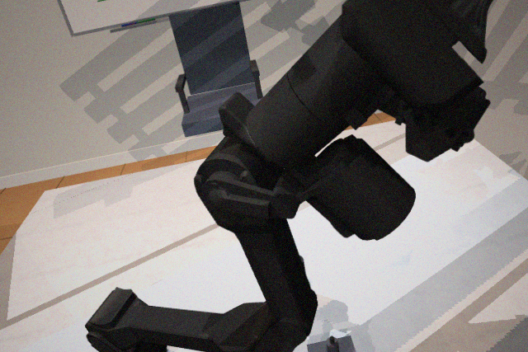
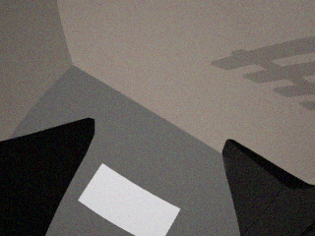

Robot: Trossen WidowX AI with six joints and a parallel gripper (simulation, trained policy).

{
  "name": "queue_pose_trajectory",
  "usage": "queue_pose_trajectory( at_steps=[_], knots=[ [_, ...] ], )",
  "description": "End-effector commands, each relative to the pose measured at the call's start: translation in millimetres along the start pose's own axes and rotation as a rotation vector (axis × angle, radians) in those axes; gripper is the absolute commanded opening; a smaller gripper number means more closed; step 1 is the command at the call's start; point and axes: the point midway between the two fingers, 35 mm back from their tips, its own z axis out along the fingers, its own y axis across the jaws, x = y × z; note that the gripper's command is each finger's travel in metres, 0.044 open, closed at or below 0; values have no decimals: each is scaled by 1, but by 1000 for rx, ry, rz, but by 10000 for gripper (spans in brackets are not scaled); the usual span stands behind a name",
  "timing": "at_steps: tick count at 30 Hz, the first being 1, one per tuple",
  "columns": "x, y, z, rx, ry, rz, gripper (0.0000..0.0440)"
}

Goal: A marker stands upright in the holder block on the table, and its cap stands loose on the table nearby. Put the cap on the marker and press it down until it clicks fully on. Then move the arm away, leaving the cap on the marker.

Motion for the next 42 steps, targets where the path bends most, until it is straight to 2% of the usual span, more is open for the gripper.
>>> queue_pose_trajectory(
  at_steps=[1, 7, 9, 42],
  knots=[
    [2, 1, 0, -1, 13, 1, 374],
    [14, 8, -1, -13, 90, 1, 220],
    [18, 10, -2, -18, 117, 2, 194],
    [70, 29, -32, -39, 526, 51, 259]
  ],
)
